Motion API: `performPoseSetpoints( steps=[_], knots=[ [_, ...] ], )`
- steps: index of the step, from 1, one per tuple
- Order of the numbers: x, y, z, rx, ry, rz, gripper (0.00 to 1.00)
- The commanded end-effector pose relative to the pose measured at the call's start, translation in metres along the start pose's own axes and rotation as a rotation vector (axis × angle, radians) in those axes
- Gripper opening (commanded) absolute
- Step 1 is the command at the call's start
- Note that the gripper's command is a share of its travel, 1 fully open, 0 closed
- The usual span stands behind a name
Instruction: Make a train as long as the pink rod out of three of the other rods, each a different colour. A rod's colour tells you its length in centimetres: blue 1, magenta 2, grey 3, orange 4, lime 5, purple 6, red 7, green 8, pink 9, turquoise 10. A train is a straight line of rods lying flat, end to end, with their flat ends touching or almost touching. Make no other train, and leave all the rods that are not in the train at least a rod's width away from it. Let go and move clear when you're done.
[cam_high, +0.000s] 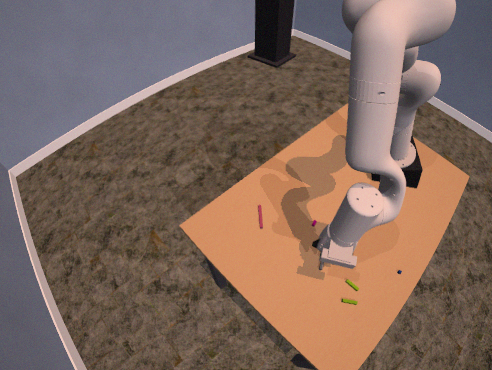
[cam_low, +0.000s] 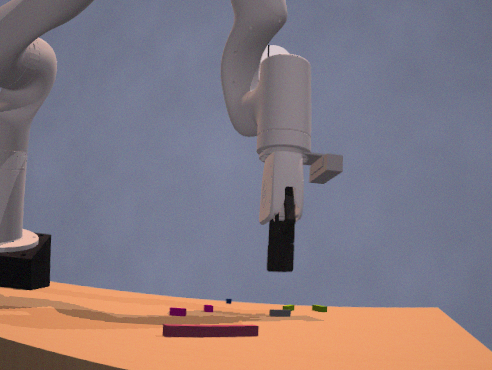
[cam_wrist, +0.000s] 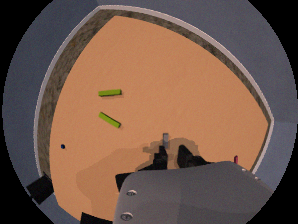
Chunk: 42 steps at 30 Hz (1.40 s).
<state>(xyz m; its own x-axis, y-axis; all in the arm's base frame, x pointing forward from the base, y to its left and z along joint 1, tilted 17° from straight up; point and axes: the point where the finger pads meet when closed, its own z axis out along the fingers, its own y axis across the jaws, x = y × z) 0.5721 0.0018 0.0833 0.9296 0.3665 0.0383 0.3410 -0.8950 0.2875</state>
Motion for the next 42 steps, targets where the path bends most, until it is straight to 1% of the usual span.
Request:
performPoseSetpoints(
  steps=[1, 26, 34, 42],
  knots=[
    [0.001, 0.0, -0.001, 0.0, 0.001, 0.0, 0.24],
    [0.001, 0.0, 0.0, 0.0, 0.001, 0.0, 0.24],
    [0.001, 0.0, 0.004, 0.0, 0.001, 0.0, 0.24],
    [0.001, 0.0, 0.012, 0.0, 0.001, 0.0, 0.24]
  ],
)
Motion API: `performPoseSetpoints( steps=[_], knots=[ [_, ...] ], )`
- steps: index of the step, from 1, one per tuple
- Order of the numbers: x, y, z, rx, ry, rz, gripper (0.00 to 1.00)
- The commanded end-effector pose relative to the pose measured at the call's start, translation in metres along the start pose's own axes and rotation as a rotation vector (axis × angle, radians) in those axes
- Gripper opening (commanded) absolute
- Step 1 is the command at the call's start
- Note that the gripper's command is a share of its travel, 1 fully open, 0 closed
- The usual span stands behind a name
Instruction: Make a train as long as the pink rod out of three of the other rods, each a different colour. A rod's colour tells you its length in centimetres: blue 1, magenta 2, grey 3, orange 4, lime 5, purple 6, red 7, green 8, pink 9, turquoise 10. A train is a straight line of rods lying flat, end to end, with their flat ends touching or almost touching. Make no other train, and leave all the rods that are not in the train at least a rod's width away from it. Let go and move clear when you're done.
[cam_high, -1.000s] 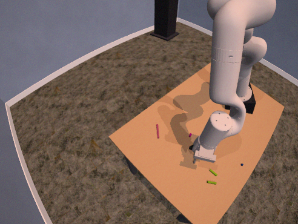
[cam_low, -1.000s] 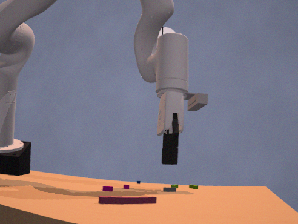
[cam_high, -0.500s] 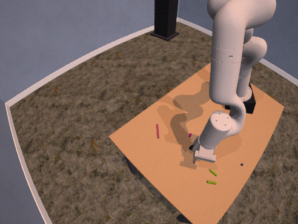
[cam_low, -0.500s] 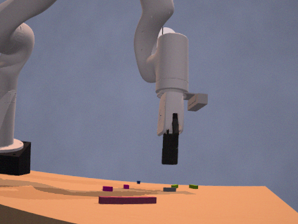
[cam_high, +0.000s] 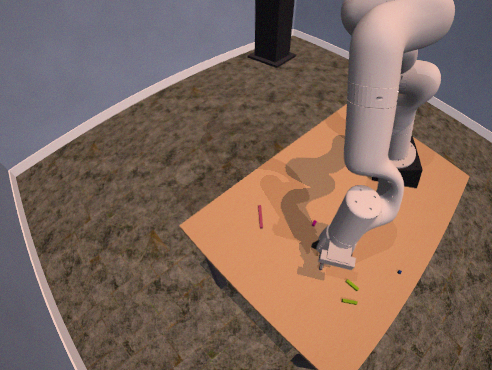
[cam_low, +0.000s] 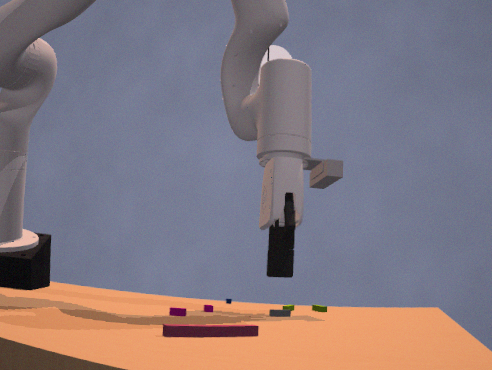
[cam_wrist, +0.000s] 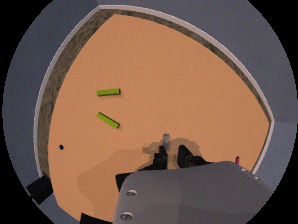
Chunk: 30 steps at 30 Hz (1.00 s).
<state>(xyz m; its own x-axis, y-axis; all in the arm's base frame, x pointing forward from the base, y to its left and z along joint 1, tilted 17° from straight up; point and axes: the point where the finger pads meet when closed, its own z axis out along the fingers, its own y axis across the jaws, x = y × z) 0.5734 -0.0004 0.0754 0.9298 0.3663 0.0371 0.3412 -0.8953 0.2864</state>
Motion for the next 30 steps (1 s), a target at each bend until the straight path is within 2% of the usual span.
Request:
performPoseSetpoints(
  steps=[1, 30],
  knots=[
    [0.001, 0.0, 0.006, -0.001, 0.002, 0.0, 0.24],
    [0.001, 0.001, 0.039, -0.001, 0.002, 0.0, 0.24]
  ],
)
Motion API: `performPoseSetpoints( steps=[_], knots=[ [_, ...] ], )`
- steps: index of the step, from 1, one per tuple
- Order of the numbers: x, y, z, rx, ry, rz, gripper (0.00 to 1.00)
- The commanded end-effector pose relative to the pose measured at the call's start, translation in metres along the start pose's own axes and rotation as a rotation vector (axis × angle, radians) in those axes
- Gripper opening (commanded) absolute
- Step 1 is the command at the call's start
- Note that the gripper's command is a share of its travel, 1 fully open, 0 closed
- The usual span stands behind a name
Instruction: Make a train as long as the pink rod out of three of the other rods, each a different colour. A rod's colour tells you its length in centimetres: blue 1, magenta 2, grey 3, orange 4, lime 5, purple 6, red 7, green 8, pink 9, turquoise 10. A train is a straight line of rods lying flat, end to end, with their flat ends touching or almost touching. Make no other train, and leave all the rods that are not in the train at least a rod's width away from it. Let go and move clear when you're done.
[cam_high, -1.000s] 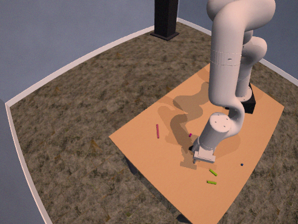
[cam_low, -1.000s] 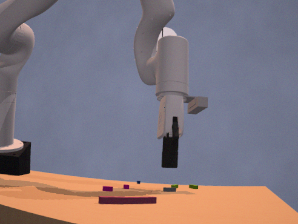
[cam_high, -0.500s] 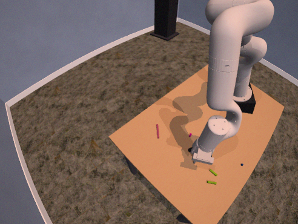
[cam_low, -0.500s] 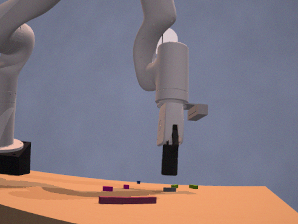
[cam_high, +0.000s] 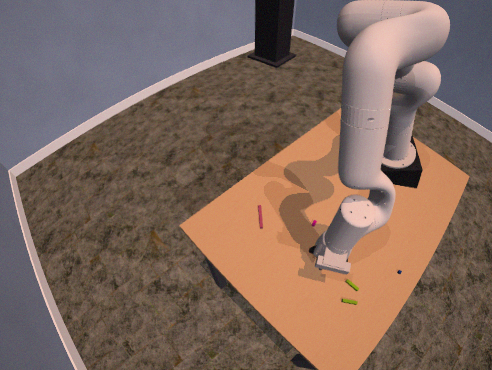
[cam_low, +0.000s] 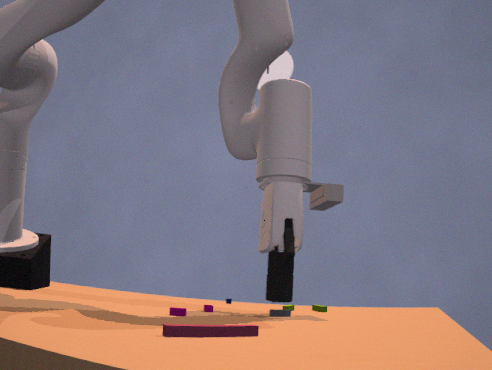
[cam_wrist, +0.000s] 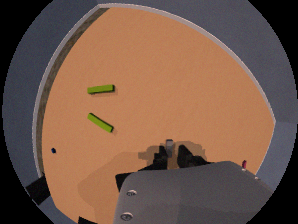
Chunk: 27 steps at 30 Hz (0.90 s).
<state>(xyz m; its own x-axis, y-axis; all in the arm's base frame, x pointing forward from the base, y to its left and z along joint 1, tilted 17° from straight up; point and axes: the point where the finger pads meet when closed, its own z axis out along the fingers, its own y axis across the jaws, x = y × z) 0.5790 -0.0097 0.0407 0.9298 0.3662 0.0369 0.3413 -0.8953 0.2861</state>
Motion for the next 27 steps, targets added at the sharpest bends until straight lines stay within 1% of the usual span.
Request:
performPoseSetpoints(
  steps=[1, 27],
  knots=[
    [0.0009, 0.0003, 0.0033, -0.001, 0.002, 0.0, 0.24],
    [0.001, 0.0003, 0.0061, -0.001, 0.002, 0.0, 0.24]
  ],
)
